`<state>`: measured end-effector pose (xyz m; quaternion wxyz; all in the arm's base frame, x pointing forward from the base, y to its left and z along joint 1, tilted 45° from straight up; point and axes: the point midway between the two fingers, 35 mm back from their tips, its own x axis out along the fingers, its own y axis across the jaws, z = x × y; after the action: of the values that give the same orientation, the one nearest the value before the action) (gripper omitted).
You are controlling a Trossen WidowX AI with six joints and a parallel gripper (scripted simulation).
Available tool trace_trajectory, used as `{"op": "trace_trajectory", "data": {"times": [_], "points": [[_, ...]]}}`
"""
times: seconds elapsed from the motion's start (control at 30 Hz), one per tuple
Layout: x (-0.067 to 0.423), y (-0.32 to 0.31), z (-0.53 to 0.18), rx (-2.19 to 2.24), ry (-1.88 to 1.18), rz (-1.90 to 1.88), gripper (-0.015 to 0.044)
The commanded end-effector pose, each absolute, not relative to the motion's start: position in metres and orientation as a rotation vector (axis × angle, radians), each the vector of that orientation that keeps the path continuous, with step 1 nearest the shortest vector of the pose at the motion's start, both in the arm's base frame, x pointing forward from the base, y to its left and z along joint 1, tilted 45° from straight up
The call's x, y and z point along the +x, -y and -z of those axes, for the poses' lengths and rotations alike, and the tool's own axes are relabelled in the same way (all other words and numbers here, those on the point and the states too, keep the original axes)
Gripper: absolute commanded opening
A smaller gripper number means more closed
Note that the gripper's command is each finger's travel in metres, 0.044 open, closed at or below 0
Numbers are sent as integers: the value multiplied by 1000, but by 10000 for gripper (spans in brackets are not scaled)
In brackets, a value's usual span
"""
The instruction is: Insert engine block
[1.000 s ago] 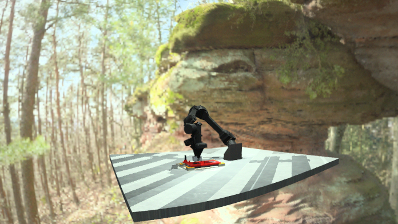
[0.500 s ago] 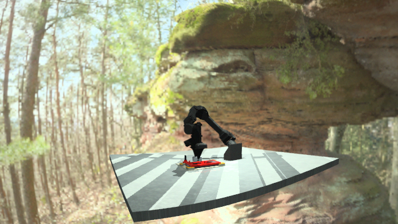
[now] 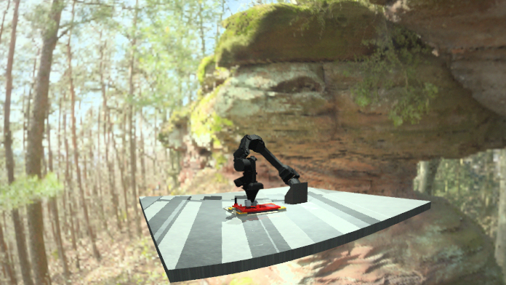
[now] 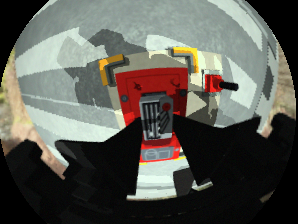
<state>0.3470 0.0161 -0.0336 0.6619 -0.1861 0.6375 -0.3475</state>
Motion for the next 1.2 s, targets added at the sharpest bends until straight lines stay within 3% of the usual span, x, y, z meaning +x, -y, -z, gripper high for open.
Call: {"op": "trace_trajectory", "data": {"times": [0.0, 1.17], "points": [[347, -14, 35, -424, -1443, 786, 159], [347, -10, 39, -424, -1443, 786, 159]]}}
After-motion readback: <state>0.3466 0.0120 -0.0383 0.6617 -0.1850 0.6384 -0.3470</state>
